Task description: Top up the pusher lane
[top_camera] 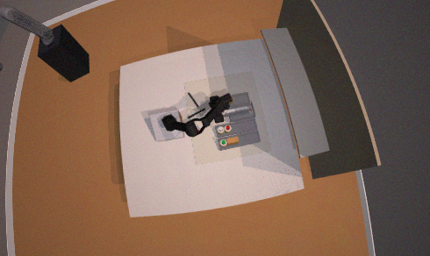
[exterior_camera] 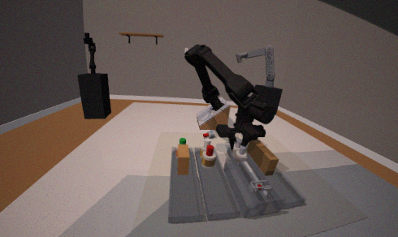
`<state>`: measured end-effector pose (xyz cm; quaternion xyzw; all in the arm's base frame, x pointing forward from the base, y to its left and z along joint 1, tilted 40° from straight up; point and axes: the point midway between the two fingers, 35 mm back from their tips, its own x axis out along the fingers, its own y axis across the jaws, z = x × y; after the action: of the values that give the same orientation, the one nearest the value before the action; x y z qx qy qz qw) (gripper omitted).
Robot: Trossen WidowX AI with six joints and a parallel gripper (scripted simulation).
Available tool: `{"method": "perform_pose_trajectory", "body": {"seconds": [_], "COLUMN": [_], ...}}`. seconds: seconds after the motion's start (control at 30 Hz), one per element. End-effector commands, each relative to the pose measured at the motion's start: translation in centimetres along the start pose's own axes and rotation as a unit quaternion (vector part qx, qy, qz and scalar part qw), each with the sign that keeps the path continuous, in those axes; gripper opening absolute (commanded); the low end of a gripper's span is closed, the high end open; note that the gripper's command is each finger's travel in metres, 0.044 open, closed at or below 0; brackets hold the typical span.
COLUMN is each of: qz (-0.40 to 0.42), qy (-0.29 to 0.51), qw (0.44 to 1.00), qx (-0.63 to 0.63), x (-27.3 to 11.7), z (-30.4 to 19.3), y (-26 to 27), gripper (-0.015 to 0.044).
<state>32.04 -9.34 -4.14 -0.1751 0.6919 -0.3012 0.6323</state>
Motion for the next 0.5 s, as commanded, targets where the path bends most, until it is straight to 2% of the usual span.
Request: {"method": "perform_pose_trajectory", "body": {"seconds": [0.0, 0.47], "qz": [-0.003, -0.003], "qy": [-0.007, -0.007], "qw": [1.0, 1.0], "qx": [0.003, 0.003], "x": [0.09, 0.36], "z": [0.32, 0.15], "y": [-0.08, -0.09], "gripper": [0.0, 0.0]}}
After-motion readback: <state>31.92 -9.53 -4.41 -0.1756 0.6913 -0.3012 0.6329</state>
